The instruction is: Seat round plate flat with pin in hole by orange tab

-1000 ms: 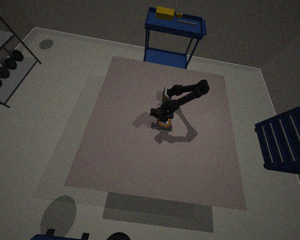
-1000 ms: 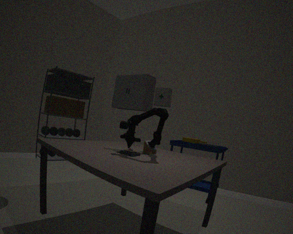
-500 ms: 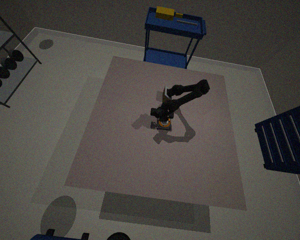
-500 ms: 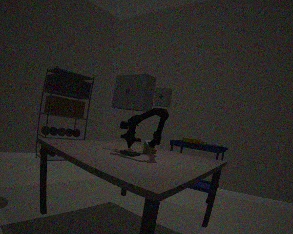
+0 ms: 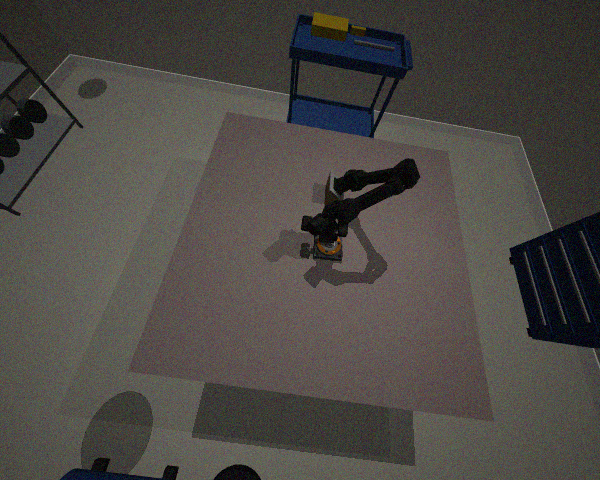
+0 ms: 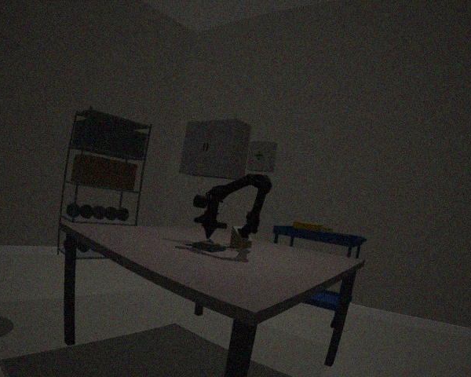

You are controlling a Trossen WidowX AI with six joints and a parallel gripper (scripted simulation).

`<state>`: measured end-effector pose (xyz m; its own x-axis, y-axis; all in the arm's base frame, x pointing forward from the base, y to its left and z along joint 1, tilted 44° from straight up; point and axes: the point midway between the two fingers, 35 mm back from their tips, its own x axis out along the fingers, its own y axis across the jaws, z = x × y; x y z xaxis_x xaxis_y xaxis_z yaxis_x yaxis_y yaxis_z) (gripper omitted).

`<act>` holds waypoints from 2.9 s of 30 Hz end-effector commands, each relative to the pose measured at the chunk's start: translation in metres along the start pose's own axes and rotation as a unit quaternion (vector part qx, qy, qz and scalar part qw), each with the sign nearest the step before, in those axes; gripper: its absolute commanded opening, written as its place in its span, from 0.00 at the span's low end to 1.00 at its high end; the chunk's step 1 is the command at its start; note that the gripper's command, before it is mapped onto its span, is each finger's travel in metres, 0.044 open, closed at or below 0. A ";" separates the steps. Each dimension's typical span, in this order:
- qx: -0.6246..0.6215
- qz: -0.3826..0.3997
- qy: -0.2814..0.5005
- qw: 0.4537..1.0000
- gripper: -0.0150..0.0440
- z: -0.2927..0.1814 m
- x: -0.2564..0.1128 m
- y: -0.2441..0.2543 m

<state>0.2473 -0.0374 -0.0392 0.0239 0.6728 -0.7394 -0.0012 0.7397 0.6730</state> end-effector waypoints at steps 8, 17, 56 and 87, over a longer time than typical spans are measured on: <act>0.005 0.006 0.011 1.000 0.25 -0.008 0.004 0.004; 0.005 0.006 0.011 1.000 0.25 -0.010 0.004 0.006; 0.005 0.006 0.012 1.000 0.25 -0.017 0.004 0.016; 0.005 0.007 0.012 1.000 0.25 -0.023 0.003 0.033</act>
<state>0.2283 -0.0157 -0.0209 0.0111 0.6739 -0.7388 0.0012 0.7388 0.6739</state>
